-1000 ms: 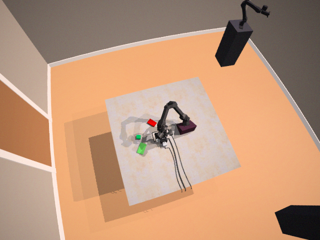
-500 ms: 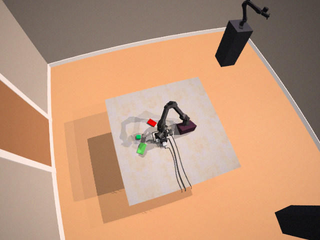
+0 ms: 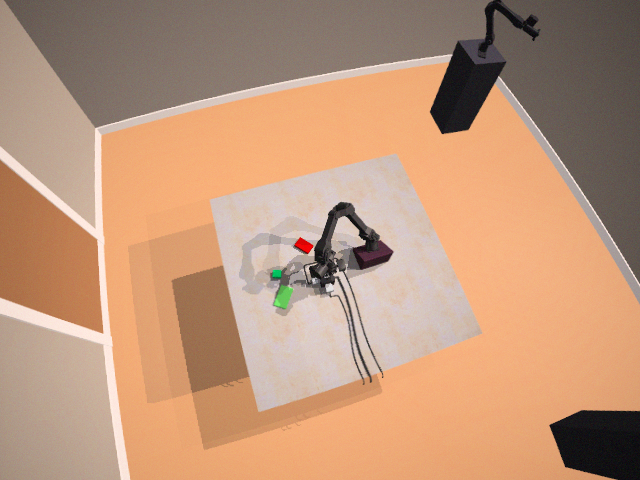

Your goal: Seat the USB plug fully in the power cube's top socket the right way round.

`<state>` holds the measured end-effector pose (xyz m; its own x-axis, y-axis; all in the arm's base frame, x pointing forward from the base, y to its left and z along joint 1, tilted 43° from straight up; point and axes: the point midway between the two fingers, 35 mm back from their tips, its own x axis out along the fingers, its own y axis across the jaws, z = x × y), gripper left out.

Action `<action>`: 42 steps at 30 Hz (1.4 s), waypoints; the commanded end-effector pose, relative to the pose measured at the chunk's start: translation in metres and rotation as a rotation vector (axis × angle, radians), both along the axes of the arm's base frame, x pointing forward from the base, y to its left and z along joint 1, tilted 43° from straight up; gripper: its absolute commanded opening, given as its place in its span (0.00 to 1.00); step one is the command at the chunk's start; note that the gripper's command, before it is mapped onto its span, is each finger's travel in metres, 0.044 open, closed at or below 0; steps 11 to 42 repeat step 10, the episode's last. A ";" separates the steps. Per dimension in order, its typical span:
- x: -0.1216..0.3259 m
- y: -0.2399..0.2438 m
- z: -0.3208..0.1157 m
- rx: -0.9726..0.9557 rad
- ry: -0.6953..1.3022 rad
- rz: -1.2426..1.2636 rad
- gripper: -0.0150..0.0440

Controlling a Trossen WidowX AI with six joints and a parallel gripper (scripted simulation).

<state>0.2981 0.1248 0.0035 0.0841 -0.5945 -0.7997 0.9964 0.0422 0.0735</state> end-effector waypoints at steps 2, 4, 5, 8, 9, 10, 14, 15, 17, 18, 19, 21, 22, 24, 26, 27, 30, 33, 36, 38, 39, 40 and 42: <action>0.000 0.002 0.002 0.000 0.000 0.000 0.42; 0.000 0.003 0.004 0.000 0.000 0.000 0.42; 0.000 0.004 0.004 0.000 0.000 0.000 0.42; -0.001 0.006 0.007 0.000 0.000 0.000 0.42; -0.001 0.007 0.007 0.000 0.000 0.000 0.42; -0.001 0.007 0.008 0.000 0.000 0.000 0.42; -0.001 0.007 0.008 0.000 0.000 0.000 0.42; -0.001 0.007 0.008 0.000 0.000 0.000 0.42; -0.001 0.007 0.008 0.000 0.000 0.000 0.42; -0.001 0.007 0.008 0.000 0.000 0.000 0.42; -0.001 0.007 0.008 0.000 0.000 0.000 0.42; -0.001 0.007 0.008 0.000 0.000 0.000 0.42; -0.001 0.007 0.008 0.000 0.000 0.000 0.42; -0.001 0.007 0.008 0.000 0.000 0.000 0.42; -0.001 0.007 0.008 0.000 0.000 0.000 0.42; -0.001 0.007 0.008 0.000 0.000 0.000 0.42; -0.001 0.007 0.008 0.000 0.000 0.000 0.42; -0.001 0.007 0.008 0.000 0.000 0.000 0.42; -0.001 0.007 0.008 0.000 0.000 0.000 0.42; -0.001 0.007 0.008 0.000 0.000 0.000 0.42; -0.001 0.007 0.008 0.000 0.000 0.000 0.42; -0.001 0.007 0.008 0.000 0.000 0.000 0.42; -0.001 0.007 0.008 0.000 0.000 0.000 0.42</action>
